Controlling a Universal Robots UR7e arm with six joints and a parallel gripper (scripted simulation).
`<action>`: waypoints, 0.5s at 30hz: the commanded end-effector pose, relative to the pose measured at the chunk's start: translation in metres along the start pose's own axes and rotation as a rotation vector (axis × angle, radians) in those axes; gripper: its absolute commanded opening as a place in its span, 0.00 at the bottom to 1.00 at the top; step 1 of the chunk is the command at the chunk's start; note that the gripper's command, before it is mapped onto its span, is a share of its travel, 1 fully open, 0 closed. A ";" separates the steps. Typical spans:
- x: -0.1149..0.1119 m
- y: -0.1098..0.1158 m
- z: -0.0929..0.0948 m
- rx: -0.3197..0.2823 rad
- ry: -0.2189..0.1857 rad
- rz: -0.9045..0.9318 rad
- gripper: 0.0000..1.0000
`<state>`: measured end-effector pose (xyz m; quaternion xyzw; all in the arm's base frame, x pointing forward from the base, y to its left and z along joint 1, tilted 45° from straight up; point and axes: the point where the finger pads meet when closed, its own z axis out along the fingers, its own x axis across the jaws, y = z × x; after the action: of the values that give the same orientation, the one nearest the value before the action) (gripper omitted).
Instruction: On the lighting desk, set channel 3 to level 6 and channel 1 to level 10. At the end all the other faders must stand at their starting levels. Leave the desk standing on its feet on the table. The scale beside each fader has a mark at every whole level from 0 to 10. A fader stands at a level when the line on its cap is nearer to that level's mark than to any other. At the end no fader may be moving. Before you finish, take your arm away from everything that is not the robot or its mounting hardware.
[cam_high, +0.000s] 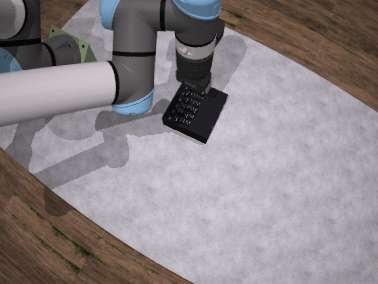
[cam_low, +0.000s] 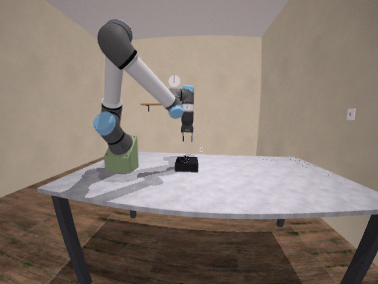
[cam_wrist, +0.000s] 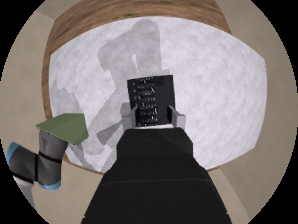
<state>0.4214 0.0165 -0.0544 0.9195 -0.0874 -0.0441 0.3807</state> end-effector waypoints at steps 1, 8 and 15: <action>-0.003 0.000 0.004 -0.003 -0.010 0.040 1.00; -0.010 0.000 0.011 -0.010 -0.031 0.170 1.00; -0.018 0.000 0.019 -0.022 -0.053 0.316 1.00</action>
<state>0.4087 0.0107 -0.0620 0.9051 -0.1775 -0.0218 0.3858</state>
